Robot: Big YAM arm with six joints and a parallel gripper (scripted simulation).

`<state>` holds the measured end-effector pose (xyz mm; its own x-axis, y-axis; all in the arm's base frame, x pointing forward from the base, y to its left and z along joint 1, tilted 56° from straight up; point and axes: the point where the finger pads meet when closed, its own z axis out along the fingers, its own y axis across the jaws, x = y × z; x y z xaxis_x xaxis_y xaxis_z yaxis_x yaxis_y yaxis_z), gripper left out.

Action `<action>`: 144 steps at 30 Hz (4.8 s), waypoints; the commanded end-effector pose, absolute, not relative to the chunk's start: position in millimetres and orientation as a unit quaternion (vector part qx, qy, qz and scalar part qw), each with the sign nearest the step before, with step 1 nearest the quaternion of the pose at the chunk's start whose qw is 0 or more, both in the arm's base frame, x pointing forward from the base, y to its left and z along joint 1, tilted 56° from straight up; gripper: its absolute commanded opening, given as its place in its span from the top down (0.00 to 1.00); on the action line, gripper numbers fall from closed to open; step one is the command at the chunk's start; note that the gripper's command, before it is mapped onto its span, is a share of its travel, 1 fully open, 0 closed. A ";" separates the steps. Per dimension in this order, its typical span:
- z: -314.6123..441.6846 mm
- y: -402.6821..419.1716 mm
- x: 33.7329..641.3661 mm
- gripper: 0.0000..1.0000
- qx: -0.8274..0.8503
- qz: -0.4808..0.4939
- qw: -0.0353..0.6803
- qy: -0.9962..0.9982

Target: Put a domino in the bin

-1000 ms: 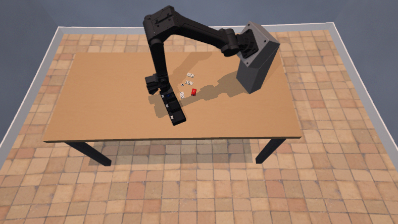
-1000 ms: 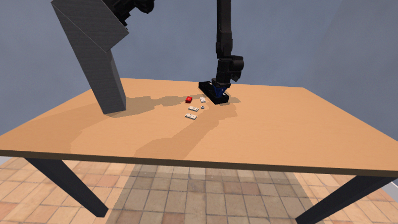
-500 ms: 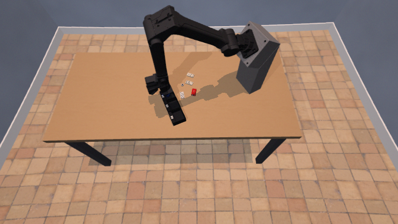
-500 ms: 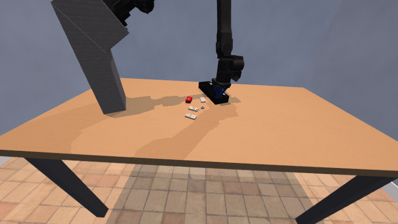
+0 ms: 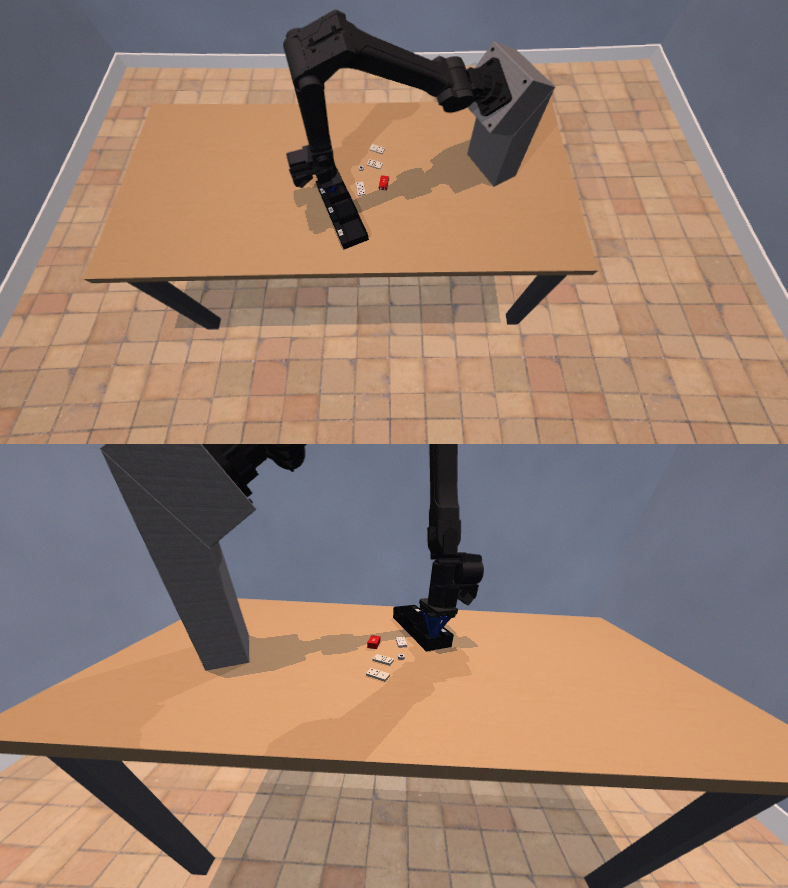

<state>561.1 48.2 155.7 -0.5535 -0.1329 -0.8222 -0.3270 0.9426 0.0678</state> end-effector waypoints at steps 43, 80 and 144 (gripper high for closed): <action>199.0 28.7 517.3 0.91 -0.131 0.104 0.463 0.870; 206.5 115.0 483.8 0.91 -0.131 0.111 0.472 0.865; 180.7 122.9 537.0 0.91 -0.127 0.106 0.474 0.865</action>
<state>531.9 127.9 156.5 -0.5574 -0.1342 -0.8193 -0.3268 0.9426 0.0680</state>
